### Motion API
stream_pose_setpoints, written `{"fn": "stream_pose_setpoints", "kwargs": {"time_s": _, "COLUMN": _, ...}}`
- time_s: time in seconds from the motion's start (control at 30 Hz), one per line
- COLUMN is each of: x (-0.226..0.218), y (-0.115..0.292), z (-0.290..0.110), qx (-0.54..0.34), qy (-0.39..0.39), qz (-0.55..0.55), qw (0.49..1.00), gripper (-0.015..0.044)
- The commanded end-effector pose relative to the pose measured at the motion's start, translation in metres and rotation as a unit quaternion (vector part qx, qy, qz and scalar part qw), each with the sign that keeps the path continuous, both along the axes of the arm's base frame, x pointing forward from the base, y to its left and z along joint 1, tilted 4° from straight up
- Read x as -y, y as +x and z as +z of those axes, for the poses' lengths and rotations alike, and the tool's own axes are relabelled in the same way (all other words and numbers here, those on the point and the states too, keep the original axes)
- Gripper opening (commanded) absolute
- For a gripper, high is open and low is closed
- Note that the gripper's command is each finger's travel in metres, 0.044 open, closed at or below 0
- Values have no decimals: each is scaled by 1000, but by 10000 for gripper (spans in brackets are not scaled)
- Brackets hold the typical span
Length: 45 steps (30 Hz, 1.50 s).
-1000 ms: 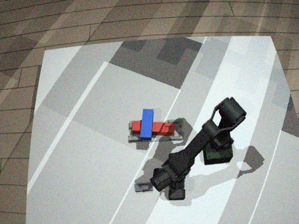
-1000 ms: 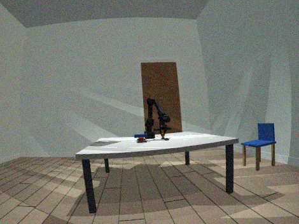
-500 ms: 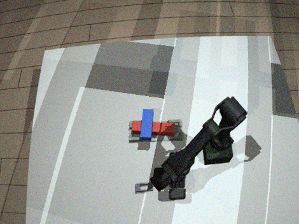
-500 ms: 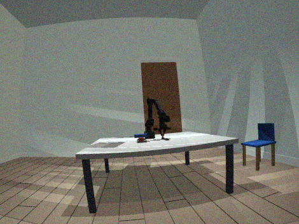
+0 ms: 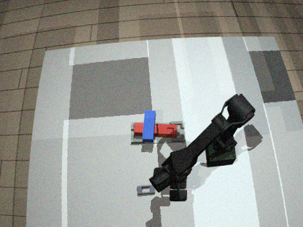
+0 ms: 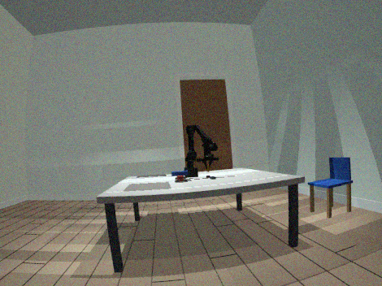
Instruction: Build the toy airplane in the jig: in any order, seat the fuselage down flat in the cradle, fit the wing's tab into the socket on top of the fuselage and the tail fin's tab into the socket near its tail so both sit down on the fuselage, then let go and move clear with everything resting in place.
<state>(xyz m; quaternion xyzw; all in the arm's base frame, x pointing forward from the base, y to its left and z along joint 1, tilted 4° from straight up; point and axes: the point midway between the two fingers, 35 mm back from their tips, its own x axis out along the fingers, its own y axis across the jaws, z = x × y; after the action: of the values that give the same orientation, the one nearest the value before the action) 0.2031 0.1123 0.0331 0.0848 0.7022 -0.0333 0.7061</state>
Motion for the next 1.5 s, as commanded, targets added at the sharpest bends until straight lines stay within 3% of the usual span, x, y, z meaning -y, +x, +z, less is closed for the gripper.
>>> {"fn": "stream_pose_setpoints", "kwargs": {"time_s": 0.0, "x": 0, "y": 3, "z": 15, "qx": 6, "qy": 2, "qz": 2, "qw": 1000, "gripper": 0}}
{"fn": "stream_pose_setpoints", "kwargs": {"time_s": 0.77, "x": 9, "y": -7, "z": 85, "qx": 7, "qy": 5, "qz": 2, "qw": 1000, "gripper": 0}}
{"fn": "stream_pose_setpoints", "kwargs": {"time_s": 1.47, "x": 56, "y": 14, "z": 69, "qx": 4, "qy": 4, "qz": -10, "qw": 1000, "gripper": 0}}
